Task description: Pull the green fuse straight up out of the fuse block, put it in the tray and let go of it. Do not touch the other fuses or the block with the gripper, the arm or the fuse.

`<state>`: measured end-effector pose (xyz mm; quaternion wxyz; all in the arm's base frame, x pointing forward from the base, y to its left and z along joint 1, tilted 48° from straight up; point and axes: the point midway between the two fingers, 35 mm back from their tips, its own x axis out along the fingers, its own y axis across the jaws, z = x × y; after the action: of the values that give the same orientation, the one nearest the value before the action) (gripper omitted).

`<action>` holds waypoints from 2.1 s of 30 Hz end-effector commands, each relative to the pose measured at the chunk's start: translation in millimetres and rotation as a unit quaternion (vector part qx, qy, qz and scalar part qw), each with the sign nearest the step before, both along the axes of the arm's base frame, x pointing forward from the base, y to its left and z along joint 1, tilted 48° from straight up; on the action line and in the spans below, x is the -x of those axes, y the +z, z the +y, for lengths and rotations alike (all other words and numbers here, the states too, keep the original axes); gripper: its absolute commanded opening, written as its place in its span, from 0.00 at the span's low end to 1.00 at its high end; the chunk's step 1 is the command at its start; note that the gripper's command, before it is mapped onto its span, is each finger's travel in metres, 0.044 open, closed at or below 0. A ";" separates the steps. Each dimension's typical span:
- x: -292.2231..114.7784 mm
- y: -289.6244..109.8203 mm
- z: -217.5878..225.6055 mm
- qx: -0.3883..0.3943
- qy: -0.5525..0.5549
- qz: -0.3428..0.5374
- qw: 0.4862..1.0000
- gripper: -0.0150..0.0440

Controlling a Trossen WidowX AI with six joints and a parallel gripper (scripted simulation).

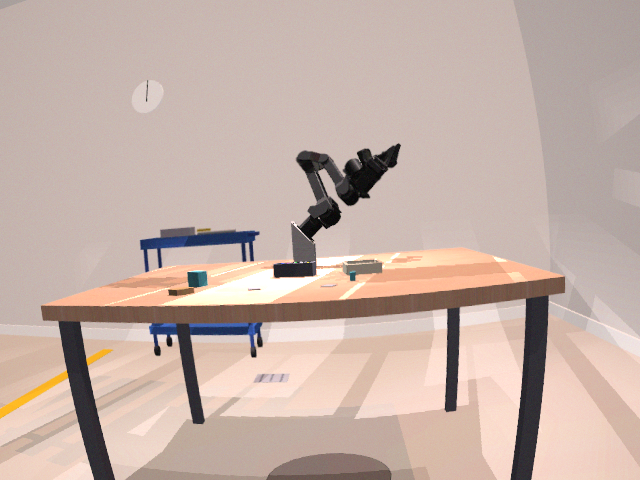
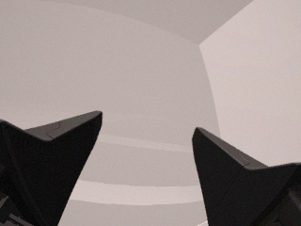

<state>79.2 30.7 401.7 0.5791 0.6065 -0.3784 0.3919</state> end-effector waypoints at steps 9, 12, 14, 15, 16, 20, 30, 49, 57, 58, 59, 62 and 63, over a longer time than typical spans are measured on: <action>-70.4 -8.6 96.7 0.278 -0.115 0.069 0.951 0.38; -106.3 -29.0 124.6 0.380 -0.142 0.105 0.908 0.38; -130.0 -46.5 138.1 0.441 -0.152 0.130 0.875 0.38; -140.2 -55.0 142.7 0.466 -0.154 0.141 0.860 0.38; -150.3 -64.1 146.7 0.490 -0.156 0.152 0.844 0.38; -188.4 -104.8 155.6 0.579 -0.151 0.200 0.776 0.38; -255.5 -223.6 135.8 0.714 -0.057 0.340 0.609 0.38; -229.6 -405.0 23.0 0.620 0.391 0.572 0.368 0.38; -216.0 -415.7 6.2 0.560 0.450 0.590 0.369 0.38; -216.0 -415.7 6.2 0.560 0.450 0.590 0.369 0.38; -216.0 -415.7 6.2 0.560 0.450 0.590 0.369 0.38; -216.6 -415.8 6.3 0.560 0.450 0.590 0.369 0.38; -216.6 -415.8 6.3 0.560 0.450 0.590 0.369 0.38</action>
<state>294.1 38.5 -15.2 0.6096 0.2857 0.6948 0.2531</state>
